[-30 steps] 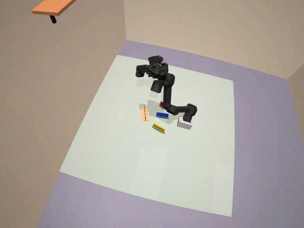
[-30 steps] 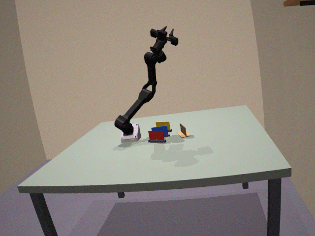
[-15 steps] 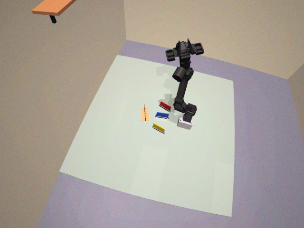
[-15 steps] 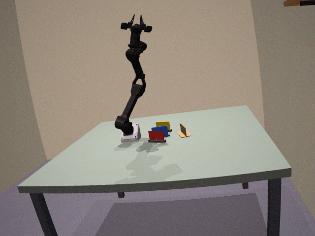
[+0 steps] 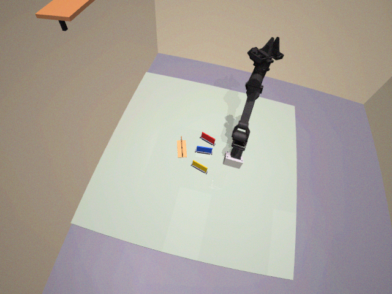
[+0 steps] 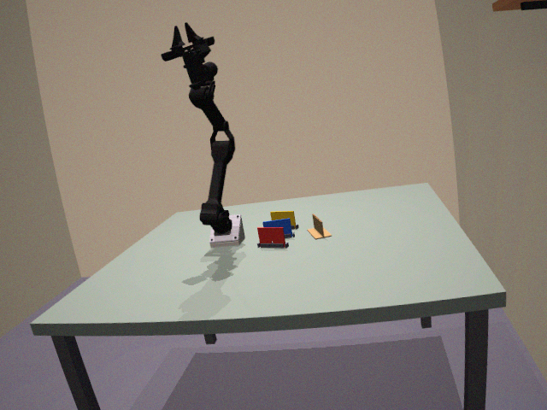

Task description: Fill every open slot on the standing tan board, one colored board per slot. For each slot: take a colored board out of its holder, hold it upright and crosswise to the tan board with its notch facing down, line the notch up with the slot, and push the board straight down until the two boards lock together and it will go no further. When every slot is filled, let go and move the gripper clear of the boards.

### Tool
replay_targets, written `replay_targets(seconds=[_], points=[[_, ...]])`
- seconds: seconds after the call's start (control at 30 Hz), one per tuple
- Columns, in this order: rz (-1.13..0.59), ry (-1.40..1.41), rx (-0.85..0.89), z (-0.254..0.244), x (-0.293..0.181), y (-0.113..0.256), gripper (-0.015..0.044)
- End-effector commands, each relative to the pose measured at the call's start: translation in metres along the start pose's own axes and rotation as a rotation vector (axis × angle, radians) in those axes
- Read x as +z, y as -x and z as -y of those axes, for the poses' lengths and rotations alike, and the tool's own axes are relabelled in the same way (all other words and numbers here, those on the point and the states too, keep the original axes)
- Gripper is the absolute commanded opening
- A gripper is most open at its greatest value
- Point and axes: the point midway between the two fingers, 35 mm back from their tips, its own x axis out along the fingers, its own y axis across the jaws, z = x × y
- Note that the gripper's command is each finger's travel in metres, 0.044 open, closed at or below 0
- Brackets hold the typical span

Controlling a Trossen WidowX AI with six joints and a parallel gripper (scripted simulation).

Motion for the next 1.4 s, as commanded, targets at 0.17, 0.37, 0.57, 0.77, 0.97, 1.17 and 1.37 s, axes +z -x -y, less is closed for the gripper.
replay_targets(seconds=[0.17, 0.37, 0.57, 0.77, 0.97, 1.17, 1.37], points=[[0.067, -0.282, 0.265, -0.103, 0.020, 0.007, 0.0185], [0.069, -0.522, 0.515, -0.188, 0.040, 0.026, 0.0185], [0.069, -0.758, 0.784, -0.265, 0.079, 0.065, 0.0185], [0.081, -0.951, 1.002, -0.306, 0.116, 0.107, 0.0185], [0.067, -1.181, 1.308, -0.338, 0.174, 0.169, 0.0185], [0.044, -1.345, 1.529, -0.343, 0.218, 0.218, 0.0185], [0.020, -1.489, 1.794, -0.329, 0.267, 0.275, 0.0185]])
